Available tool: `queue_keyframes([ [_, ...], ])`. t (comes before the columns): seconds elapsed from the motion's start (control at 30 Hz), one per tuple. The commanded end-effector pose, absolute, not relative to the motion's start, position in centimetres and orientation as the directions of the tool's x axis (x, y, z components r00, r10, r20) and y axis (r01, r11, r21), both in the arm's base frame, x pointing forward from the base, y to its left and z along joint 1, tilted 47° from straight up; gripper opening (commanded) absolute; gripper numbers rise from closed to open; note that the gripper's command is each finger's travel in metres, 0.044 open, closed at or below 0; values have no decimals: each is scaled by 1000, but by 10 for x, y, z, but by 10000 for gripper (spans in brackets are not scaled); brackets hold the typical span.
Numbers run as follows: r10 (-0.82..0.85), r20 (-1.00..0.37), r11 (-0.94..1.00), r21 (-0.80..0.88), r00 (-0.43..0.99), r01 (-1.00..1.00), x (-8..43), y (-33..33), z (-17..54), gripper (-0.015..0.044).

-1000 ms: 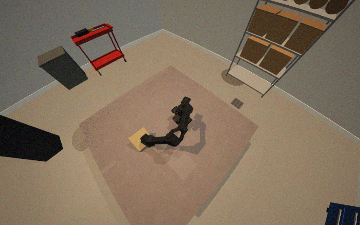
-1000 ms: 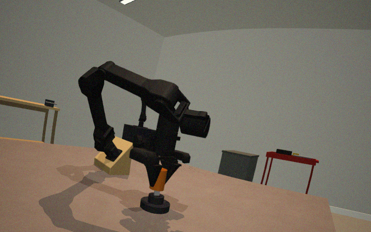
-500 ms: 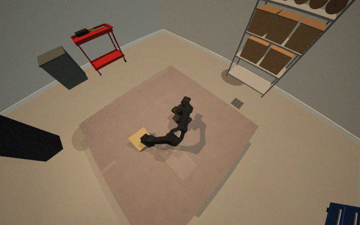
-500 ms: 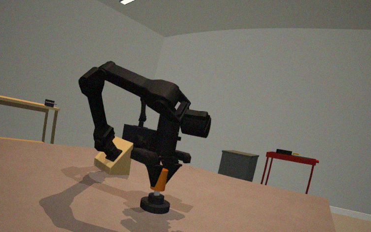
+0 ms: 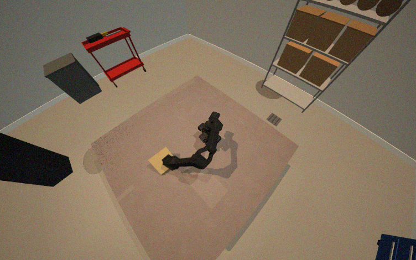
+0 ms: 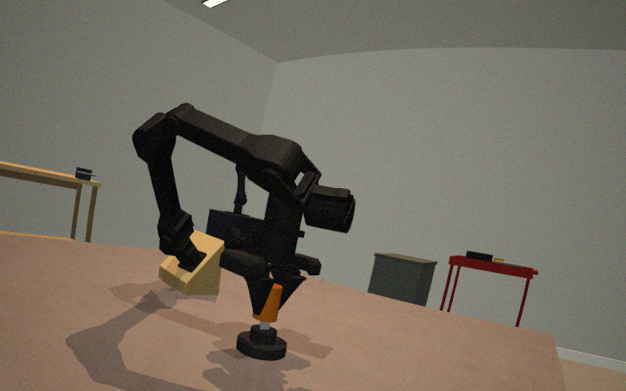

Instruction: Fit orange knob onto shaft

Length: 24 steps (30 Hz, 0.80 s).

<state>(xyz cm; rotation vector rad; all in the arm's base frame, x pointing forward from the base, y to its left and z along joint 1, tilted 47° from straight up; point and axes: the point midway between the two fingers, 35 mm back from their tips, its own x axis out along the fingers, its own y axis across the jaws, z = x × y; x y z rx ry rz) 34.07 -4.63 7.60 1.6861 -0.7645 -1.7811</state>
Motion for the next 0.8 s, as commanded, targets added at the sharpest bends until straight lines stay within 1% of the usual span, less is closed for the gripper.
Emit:
queue_keyframes([
  [0.0, -733, -680, -680, 733, -40, 12, 342, -45, 80, 0],
  [0.77, -733, -680, -680, 733, -40, 12, 342, -45, 76, 0],
])
